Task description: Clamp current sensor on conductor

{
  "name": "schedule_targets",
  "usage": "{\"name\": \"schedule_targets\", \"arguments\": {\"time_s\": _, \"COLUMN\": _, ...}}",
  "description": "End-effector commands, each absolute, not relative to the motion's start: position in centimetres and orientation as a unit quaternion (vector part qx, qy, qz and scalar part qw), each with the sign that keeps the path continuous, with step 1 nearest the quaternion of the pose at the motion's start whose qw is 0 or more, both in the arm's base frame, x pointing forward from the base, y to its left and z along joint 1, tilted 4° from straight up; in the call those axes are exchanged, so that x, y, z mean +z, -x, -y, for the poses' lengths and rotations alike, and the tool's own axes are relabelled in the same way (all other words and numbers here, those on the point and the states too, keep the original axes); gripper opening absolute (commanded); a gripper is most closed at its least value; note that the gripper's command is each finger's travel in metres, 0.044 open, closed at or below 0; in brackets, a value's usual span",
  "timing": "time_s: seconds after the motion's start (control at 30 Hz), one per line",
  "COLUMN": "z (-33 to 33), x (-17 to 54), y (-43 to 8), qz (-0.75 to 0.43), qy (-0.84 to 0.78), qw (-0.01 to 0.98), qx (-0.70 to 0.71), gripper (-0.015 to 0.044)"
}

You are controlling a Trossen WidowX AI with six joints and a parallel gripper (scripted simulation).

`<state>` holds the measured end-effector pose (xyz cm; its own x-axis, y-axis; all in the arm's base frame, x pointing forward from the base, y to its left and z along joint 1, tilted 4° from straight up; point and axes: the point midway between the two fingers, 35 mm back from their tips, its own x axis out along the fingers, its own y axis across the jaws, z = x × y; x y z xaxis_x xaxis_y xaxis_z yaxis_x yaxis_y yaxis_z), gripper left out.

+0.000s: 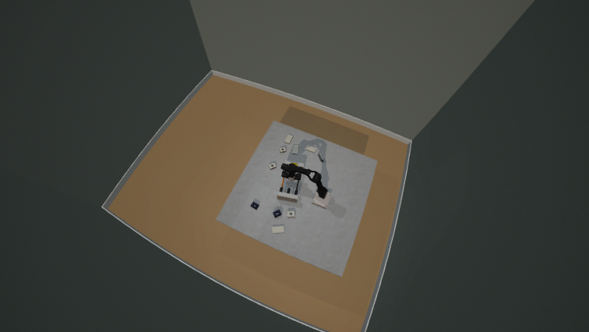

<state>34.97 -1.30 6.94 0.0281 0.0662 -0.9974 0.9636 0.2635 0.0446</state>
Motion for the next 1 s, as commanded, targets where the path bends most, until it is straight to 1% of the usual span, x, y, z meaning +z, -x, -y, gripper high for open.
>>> {"name": "schedule_targets", "arguments": {"time_s": 0.0, "z": 1.30, "x": 7.02, "y": -35.00, "qz": -0.568, "qy": -0.453, "qw": 0.556, "qx": -0.403, "gripper": 0.0281}}
{"name": "schedule_targets", "arguments": {"time_s": 0.43, "z": 1.30, "x": 7.02, "y": -35.00, "qz": -0.568, "qy": -0.453, "qw": 0.556, "qx": -0.403, "gripper": 0.0195}}
{"name": "schedule_targets", "arguments": {"time_s": 0.67, "z": 1.34, "x": 7.55, "y": -34.95, "qz": -0.564, "qy": -0.457, "qw": 0.558, "qx": -0.402, "gripper": 0.0011}}
{"name": "schedule_targets", "arguments": {"time_s": 0.7, "z": 1.34, "x": 7.62, "y": -34.94, "qz": -0.564, "qy": -0.457, "qw": 0.558, "qx": -0.402, "gripper": 0.0000}}
{"name": "schedule_targets", "arguments": {"time_s": 0.97, "z": 1.33, "x": 7.27, "y": -34.88, "qz": -0.567, "qy": -0.454, "qw": 0.557, "qx": -0.403, "gripper": 0.0000}}
